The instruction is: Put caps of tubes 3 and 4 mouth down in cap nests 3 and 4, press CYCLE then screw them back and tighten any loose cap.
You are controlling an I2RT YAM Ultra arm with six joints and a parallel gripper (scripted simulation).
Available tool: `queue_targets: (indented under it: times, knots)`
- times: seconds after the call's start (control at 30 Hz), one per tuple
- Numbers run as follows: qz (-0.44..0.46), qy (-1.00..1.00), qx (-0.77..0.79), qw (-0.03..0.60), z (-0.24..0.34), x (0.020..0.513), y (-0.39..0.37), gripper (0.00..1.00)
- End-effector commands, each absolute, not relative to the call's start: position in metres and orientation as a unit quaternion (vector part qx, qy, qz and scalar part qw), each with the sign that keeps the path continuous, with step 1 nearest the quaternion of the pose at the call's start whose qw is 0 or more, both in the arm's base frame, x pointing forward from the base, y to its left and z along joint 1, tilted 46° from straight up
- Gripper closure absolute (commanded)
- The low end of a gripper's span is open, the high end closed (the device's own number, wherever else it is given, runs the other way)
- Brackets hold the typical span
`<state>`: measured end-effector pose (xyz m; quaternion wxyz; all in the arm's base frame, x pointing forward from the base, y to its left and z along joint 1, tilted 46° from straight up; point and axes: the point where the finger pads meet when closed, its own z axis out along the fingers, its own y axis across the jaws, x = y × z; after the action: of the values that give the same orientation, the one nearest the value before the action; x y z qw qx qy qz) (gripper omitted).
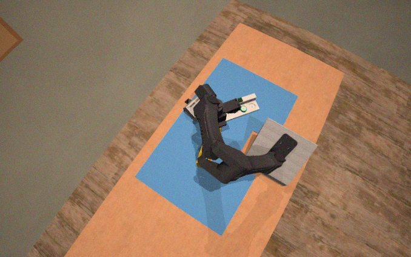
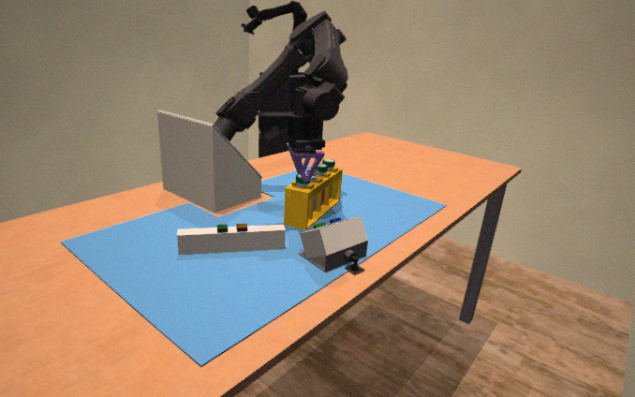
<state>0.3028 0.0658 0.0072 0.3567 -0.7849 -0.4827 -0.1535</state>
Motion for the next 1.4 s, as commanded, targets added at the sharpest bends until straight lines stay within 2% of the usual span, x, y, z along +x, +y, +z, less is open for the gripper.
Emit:
queue_targets:
  times: [0.0,0.67,0.7,1.17,1.37]
  knots:
    - [-0.157,-0.478,-0.788,0.354,0.0079,0.3048,0.0631,0.51]
    - [-0.157,-0.478,-0.788,0.354,0.0029,0.3030,0.0691,0.51]
    - [-0.157,-0.478,-0.788,0.354,0.0029,0.3030,0.0691,1.00]
    - [-0.157,-0.478,-0.788,0.354,0.0029,0.3030,0.0692,1.00]
    - [-0.208,-0.591,-0.708,0.327,0.0030,0.3031,0.0691,1.00]
